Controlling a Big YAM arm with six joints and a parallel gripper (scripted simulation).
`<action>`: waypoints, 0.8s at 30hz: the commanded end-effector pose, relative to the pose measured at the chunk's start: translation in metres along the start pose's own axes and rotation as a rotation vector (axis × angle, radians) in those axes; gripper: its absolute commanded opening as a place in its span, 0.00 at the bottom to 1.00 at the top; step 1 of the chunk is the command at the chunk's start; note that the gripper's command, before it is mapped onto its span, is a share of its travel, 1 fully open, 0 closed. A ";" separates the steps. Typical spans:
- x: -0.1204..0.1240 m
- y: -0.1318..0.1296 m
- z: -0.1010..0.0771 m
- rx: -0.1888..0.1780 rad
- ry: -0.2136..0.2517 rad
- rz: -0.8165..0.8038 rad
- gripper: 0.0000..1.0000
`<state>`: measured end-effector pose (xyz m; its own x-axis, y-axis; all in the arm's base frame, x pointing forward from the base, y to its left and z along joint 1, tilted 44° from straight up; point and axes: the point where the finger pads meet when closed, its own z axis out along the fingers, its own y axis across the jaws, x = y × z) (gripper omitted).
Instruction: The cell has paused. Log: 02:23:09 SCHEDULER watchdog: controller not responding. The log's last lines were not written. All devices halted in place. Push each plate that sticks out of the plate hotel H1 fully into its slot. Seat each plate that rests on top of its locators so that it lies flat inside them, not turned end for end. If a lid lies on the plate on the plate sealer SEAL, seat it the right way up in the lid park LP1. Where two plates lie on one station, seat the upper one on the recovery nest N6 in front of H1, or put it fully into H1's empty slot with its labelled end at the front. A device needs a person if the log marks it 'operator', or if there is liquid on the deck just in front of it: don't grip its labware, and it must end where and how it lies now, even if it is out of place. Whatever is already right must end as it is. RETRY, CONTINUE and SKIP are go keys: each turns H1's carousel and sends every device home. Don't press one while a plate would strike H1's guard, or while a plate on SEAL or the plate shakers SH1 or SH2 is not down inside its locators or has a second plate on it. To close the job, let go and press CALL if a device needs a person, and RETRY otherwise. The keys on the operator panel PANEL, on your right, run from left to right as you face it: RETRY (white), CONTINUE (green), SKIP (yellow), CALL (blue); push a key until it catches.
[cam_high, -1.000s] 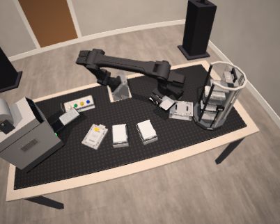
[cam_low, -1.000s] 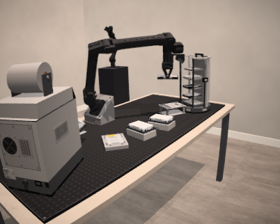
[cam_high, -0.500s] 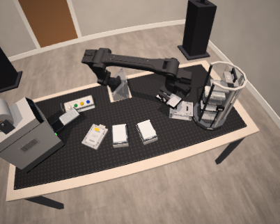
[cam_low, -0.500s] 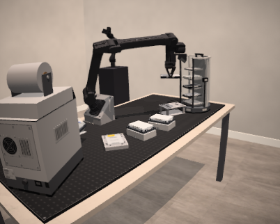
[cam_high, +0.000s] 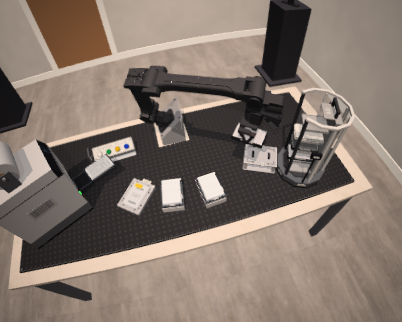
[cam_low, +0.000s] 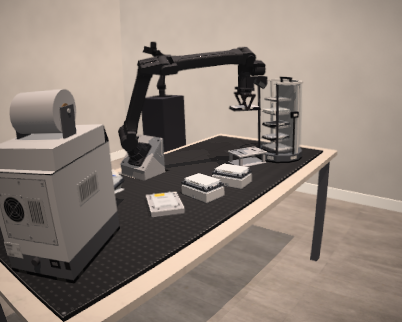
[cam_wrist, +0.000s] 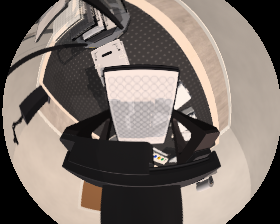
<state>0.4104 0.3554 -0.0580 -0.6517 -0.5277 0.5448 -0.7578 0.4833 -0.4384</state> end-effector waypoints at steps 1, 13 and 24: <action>-0.017 0.013 -0.021 0.005 -0.041 -0.007 0.84; -0.028 0.044 -0.020 0.005 -0.042 0.003 0.84; -0.041 0.080 -0.020 0.001 -0.044 0.004 0.84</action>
<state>0.3798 0.4009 -0.1005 -0.6453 -0.5352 0.5451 -0.7632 0.4826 -0.4297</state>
